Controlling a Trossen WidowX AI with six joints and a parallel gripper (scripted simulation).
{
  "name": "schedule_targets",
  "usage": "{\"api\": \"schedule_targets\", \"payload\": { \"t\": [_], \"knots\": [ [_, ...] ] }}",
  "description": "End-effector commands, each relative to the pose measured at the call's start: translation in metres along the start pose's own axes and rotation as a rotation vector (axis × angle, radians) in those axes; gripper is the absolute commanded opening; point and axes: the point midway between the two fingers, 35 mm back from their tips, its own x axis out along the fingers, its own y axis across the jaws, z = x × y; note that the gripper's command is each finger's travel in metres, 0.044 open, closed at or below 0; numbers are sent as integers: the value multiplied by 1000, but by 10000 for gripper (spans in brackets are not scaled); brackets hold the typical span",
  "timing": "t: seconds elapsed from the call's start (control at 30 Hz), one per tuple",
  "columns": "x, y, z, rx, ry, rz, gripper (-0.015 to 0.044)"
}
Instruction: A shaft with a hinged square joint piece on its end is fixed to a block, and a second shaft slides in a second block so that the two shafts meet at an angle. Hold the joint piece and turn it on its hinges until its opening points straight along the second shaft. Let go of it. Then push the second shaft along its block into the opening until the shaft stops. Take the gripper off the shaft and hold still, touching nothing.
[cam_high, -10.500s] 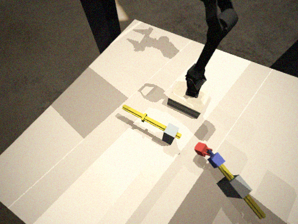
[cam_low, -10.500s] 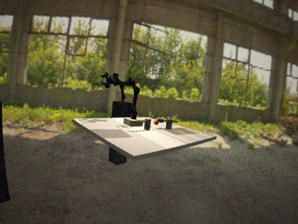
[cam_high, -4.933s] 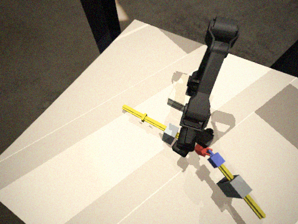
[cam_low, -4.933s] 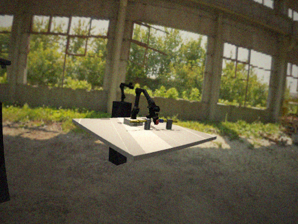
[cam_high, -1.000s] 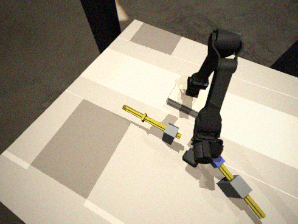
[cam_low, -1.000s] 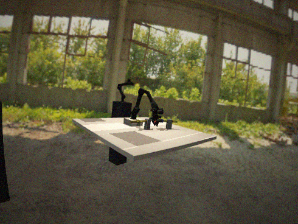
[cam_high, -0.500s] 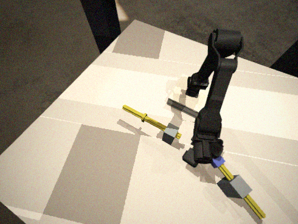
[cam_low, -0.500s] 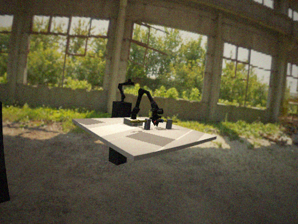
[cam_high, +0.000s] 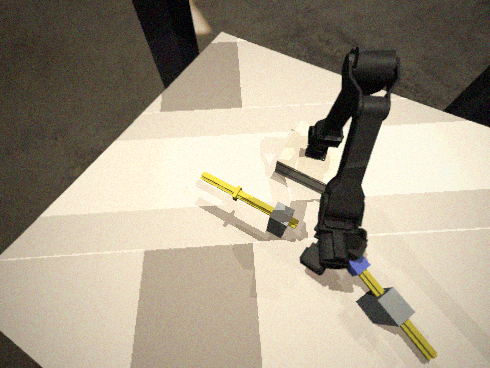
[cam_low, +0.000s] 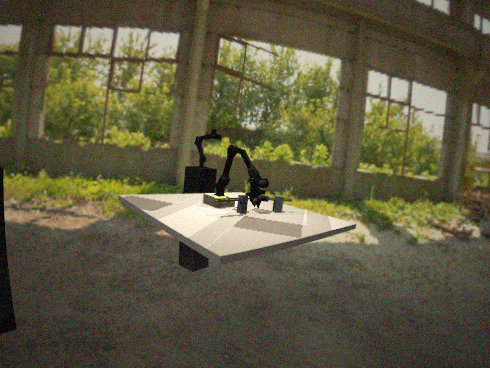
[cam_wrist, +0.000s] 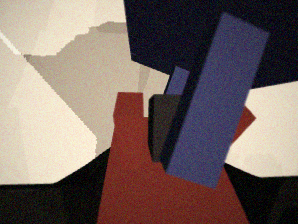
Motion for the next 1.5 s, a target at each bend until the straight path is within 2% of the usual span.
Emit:
{"api": "schedule_targets", "payload": {
  "t": [0.0, 0.07, 0.27, 0.53, 1.47],
  "knots": [
    [0, 0, 0, 0, 0, 0, 147],
    [0, 0, 0, 0, 0, 0, 147],
    [0, 0, 0, 0, 0, 0, 0],
    [-1, 0, -1, -5, 30, 2, 0],
    [-27, -3, -8, -79, 443, 27, 0]
  ]
}}
